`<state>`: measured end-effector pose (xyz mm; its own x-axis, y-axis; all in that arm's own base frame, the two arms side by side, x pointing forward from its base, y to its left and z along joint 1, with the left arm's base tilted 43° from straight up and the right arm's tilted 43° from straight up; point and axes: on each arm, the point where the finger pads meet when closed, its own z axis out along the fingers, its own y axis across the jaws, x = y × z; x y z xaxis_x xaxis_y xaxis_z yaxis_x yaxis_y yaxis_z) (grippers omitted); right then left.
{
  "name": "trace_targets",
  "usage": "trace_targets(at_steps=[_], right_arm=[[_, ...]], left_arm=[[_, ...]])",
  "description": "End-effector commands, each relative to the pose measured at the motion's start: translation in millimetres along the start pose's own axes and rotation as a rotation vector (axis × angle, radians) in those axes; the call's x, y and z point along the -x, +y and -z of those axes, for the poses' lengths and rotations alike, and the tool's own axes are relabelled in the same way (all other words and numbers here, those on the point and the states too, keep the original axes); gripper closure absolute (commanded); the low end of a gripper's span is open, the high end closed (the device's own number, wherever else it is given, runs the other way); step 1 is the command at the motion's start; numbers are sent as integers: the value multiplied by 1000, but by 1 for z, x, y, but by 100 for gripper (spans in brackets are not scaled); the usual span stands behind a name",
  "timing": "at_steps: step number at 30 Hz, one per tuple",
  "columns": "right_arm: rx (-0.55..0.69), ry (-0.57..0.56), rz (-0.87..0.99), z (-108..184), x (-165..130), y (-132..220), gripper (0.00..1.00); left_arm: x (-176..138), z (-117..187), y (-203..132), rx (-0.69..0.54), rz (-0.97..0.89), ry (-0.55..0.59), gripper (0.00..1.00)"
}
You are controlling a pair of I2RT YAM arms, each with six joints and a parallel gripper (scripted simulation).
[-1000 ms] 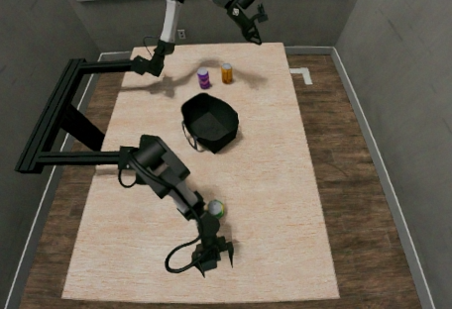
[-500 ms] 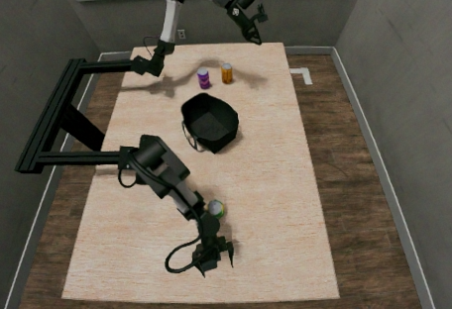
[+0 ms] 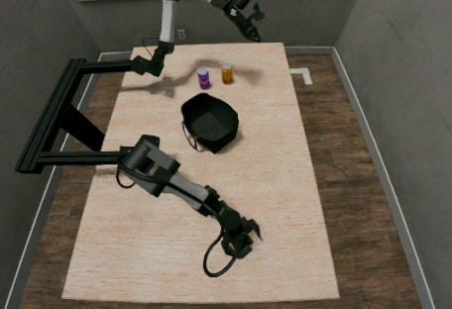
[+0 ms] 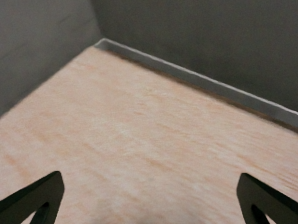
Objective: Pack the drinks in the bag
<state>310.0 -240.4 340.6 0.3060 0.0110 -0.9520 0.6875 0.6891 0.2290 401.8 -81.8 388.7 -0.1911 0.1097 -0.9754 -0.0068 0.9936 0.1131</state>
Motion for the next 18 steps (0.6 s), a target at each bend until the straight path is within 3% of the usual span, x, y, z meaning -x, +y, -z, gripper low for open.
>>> trace_targets(at_steps=[1, 14, 18], right_arm=[[68, 47, 30, 0, 10, 22, 0], [527, 215, 107, 55, 26, 162, 0], [600, 236, 119, 70, 30, 179, 0]], left_arm=[[17, 7, 1, -50, 46, -79, 0], [18, 20, 50, -59, 108, -190, 0], [18, 23, 57, -60, 113, -207, 0]])
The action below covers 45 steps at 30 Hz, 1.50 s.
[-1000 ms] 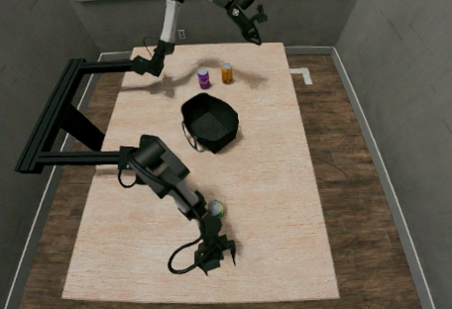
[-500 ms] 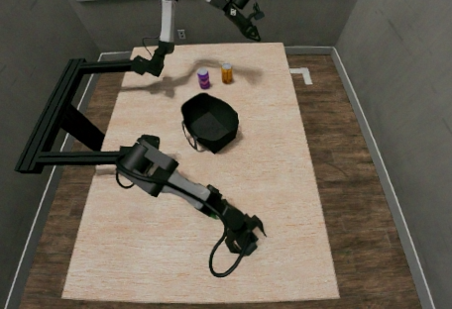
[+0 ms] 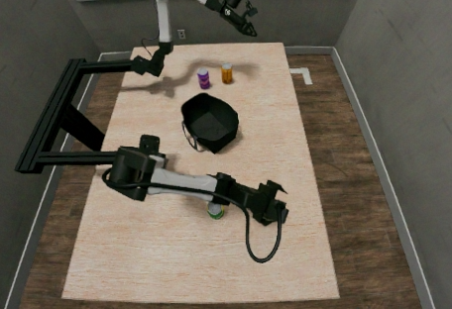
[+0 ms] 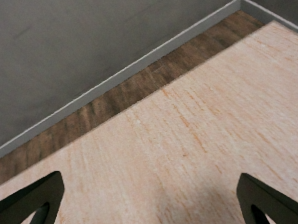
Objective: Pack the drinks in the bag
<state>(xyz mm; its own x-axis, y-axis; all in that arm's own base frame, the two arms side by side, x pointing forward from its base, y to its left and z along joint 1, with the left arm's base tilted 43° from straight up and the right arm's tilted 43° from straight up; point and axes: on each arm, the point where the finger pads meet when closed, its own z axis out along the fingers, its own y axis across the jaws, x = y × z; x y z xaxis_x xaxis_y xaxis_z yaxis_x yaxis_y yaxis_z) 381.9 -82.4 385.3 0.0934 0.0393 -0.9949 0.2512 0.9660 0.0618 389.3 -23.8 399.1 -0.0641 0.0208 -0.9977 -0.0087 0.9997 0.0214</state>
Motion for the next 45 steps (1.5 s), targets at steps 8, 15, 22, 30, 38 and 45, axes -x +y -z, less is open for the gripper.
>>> trace_targets(at_steps=[8, 15, 22, 30, 38, 45], right_arm=[[269, 83, 62, 31, 27, 80, 0], [196, 95, -20, 37, 37, 61, 0], [79, 271, -167, 60, 13, 30, 0], [-120, 427, -352, 105, -7, -13, 0], [-306, 503, -510, 159, -17, -41, 0], [-530, 569, -681, 226, -34, -62, 0]], left_arm=[[17, 19, 19, -44, 31, -124, 0], [21, 22, 26, -13, 31, -128, 0], [13, 15, 20, -27, 30, -106, 0], [13, 15, 20, -27, 30, -106, 0], [13, 15, 20, -27, 30, -106, 0], [13, 15, 20, -27, 30, -106, 0]])
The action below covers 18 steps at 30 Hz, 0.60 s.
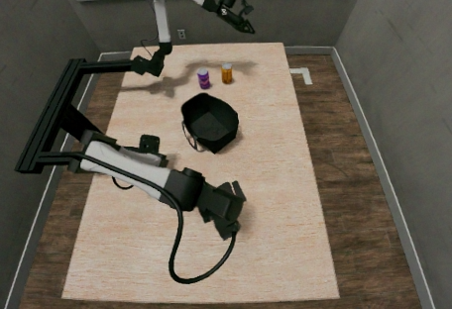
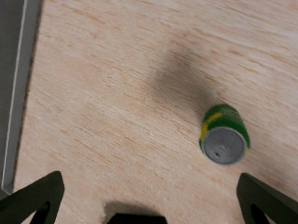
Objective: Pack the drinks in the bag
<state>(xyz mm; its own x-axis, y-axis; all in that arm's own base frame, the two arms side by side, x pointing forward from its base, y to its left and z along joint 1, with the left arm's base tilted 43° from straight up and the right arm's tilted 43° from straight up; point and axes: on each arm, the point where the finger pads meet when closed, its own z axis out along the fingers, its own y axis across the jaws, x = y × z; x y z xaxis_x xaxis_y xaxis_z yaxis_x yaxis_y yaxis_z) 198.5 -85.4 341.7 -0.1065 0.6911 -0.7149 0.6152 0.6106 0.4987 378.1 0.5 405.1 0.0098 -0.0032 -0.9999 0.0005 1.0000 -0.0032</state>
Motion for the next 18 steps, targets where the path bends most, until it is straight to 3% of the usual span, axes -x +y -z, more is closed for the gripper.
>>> trace_targets(at_steps=[1, 9, 13, 16, 18], right_arm=[[-157, 61, -163, 38, -19, -41, 0], [-316, 63, -351, 80, -45, -82, 0], [-322, 1, -412, 89, -39, -85, 0], [-345, 44, -364, 80, -43, -86, 0], [-296, 9, -351, 92, -39, -83, 0]], left_arm=[[9, 3, -4, -17, 6, -32, 0], [9, 3, -4, -17, 6, -32, 0], [9, 3, -4, -17, 6, -32, 0], [9, 3, -4, -17, 6, -32, 0], [9, 3, -4, -17, 6, -32, 0]])
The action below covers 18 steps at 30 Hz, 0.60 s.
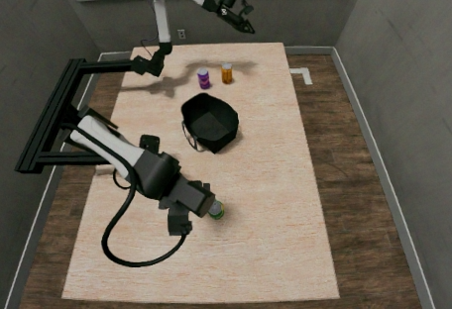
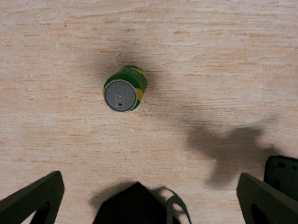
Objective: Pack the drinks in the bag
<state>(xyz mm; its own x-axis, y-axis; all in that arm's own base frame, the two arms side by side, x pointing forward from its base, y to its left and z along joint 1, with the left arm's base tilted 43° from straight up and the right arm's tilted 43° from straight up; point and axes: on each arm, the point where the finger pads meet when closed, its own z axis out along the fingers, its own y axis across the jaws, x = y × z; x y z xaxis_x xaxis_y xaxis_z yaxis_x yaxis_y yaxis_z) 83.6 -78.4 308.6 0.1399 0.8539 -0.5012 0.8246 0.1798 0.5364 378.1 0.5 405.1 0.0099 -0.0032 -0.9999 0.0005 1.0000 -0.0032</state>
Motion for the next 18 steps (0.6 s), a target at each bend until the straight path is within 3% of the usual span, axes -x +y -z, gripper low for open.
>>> trace_targets(at_steps=[1, 17, 18], right_arm=[[27, -23, 12, 15, 2, -4, 0], [8, -10, 6, 10, 2, -2, 0], [8, -10, 6, 10, 2, -2, 0]], left_arm=[[9, 3, -4, -17, 6, -32, 16], [9, 3, -4, -17, 5, -32, 16], [-11, 10, -8, -14, -23, 27, 16]])
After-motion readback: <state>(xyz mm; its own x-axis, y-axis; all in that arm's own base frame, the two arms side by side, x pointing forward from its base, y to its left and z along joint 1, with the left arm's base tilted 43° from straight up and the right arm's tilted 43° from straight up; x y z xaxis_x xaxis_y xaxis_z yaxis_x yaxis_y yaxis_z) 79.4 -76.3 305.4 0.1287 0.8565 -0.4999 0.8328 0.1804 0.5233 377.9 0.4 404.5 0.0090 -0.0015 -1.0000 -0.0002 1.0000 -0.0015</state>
